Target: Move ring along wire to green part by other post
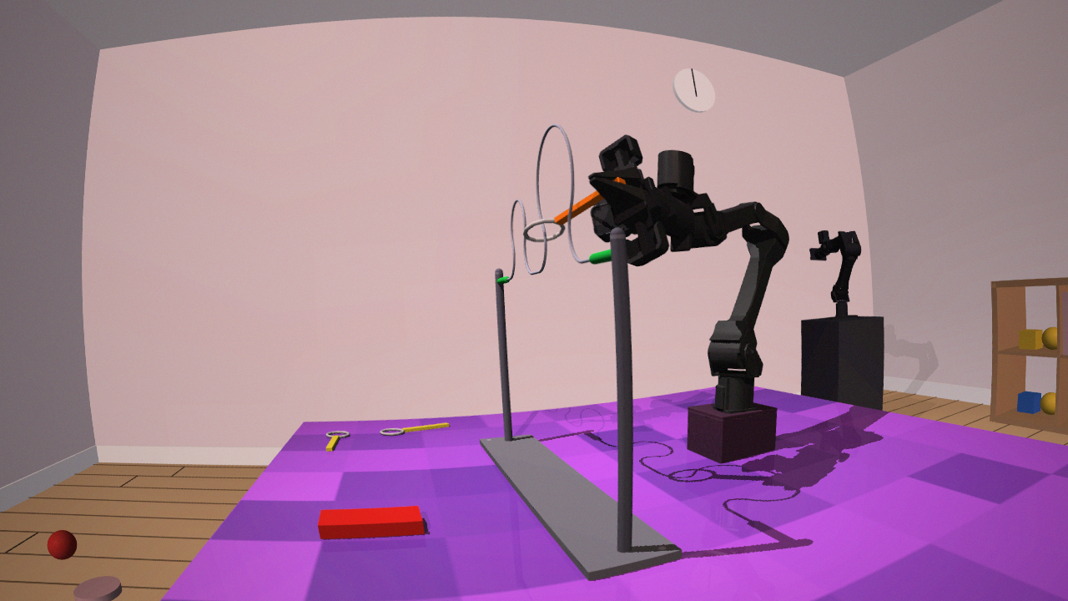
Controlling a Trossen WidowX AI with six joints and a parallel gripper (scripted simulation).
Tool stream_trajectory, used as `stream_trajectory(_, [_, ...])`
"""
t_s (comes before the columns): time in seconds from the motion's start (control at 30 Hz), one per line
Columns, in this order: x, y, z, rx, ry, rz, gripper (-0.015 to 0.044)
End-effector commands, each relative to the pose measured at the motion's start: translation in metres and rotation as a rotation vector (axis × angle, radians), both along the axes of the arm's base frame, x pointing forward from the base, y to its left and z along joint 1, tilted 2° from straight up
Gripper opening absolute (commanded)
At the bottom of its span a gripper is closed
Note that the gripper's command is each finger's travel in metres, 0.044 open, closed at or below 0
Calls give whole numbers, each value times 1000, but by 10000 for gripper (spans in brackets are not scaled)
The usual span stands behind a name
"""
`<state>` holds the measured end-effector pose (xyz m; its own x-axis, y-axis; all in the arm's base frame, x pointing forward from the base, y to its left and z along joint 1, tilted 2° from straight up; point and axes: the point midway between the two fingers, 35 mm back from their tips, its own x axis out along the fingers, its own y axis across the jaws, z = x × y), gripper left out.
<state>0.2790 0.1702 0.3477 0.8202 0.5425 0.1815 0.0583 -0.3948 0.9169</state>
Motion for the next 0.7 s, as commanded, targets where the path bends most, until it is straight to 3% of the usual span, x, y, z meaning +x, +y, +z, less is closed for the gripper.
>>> stream_trajectory(0.0, [1,-7,13,68,3,-5,-150])
stream_trajectory(0.67, [3,-16,28,45,1,-2,-150])
